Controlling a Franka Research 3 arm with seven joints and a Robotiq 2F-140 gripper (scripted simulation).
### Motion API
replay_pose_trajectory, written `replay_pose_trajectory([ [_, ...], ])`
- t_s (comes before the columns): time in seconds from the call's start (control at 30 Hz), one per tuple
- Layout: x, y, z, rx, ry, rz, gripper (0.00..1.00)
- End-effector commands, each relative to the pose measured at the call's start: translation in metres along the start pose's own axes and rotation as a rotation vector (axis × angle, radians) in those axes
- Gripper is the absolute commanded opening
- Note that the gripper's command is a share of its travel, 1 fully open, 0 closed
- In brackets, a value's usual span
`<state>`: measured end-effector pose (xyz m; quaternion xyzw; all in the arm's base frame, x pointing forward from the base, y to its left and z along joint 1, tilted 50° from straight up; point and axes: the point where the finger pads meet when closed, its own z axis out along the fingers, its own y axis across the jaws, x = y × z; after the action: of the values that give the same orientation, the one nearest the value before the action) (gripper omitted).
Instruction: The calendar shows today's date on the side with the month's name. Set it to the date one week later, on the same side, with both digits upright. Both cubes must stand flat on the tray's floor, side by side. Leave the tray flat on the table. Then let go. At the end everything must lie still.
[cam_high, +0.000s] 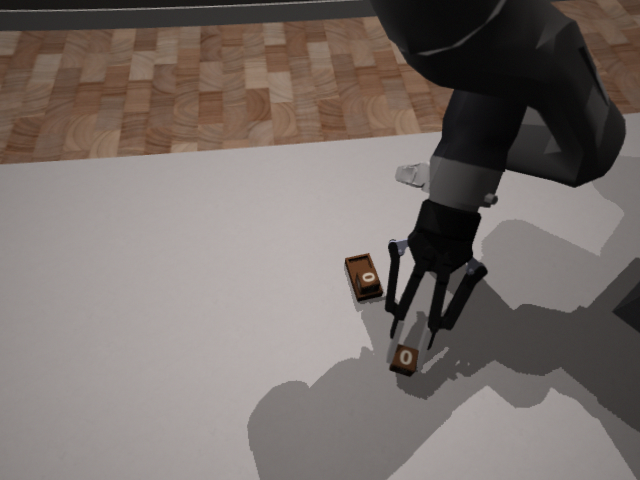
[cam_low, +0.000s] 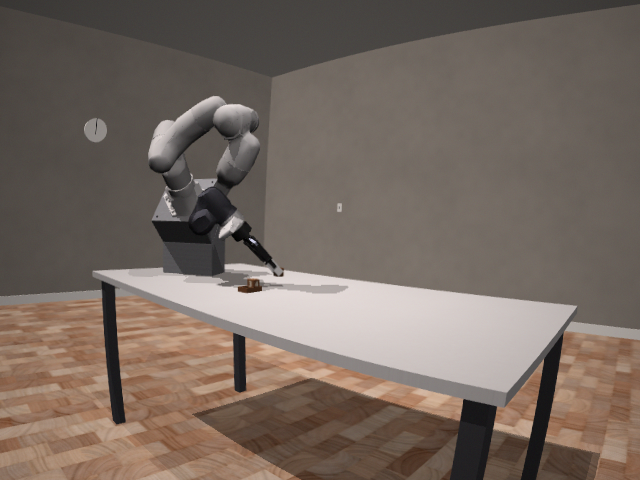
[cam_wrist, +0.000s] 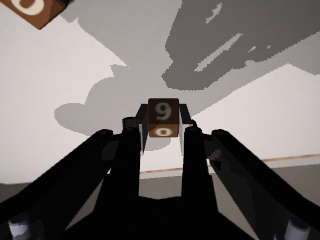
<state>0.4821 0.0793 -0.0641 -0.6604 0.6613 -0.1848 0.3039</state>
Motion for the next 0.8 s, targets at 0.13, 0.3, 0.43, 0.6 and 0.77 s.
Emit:
replay_pose_trajectory([
  [0.13,0.006,0.001,0.009,-0.002,-0.007,0.0,0.17],
  [0.3,0.011,0.001,0.013,-0.002,-0.007,0.0,0.17],
  [0.43,0.014,0.001,0.017,-0.002,-0.007,0.0,0.17],
  [0.6,0.018,0.001,0.021,-0.002,-0.007,0.0,0.17],
  [0.77,0.021,0.001,0.024,-0.002,-0.007,0.0,0.17],
])
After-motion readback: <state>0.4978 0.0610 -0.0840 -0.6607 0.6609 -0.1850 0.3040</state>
